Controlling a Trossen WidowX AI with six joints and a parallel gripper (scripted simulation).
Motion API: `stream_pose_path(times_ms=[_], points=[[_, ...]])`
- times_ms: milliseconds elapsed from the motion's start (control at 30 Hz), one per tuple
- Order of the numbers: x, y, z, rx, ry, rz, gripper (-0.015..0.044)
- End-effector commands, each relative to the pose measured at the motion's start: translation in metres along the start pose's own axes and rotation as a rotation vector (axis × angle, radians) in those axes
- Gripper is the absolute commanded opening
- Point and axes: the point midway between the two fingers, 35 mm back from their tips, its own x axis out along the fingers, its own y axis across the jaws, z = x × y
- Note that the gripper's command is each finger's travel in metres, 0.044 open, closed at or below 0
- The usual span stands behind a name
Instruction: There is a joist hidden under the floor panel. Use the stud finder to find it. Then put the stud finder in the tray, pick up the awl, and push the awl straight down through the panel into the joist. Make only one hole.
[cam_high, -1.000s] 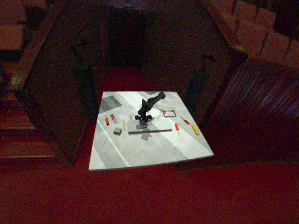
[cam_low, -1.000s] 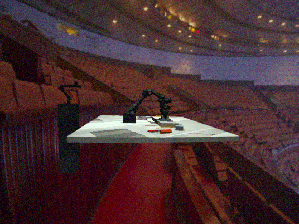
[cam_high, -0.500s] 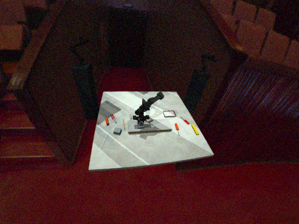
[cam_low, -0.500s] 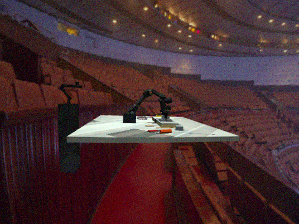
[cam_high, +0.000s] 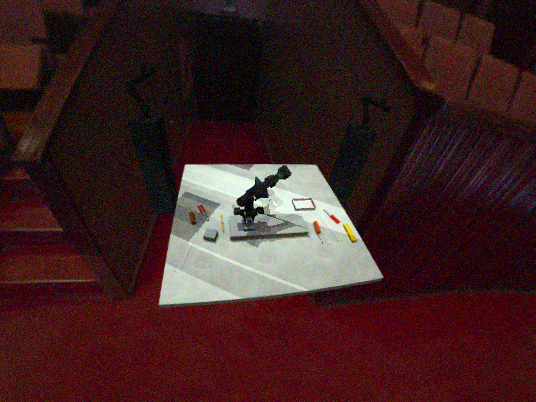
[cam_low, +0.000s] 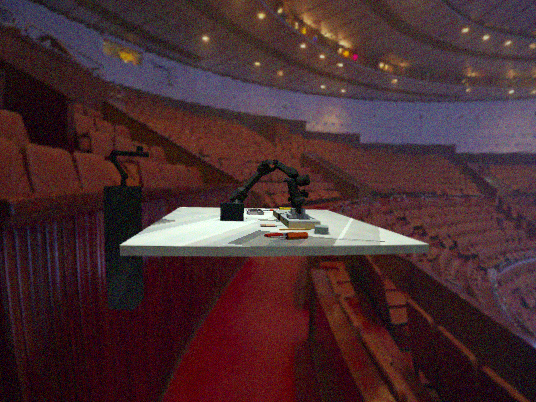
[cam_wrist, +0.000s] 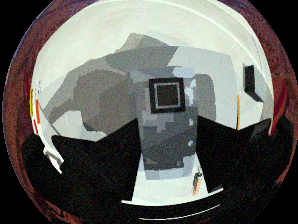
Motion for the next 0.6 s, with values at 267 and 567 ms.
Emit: stream_pose_path(times_ms=[267,567], points=[[0.0,-0.022,0.0,-0.002,0.003,-0.005,0.0],[0.0,-0.037,0.0,-0.003,0.002,-0.005,0.0]])
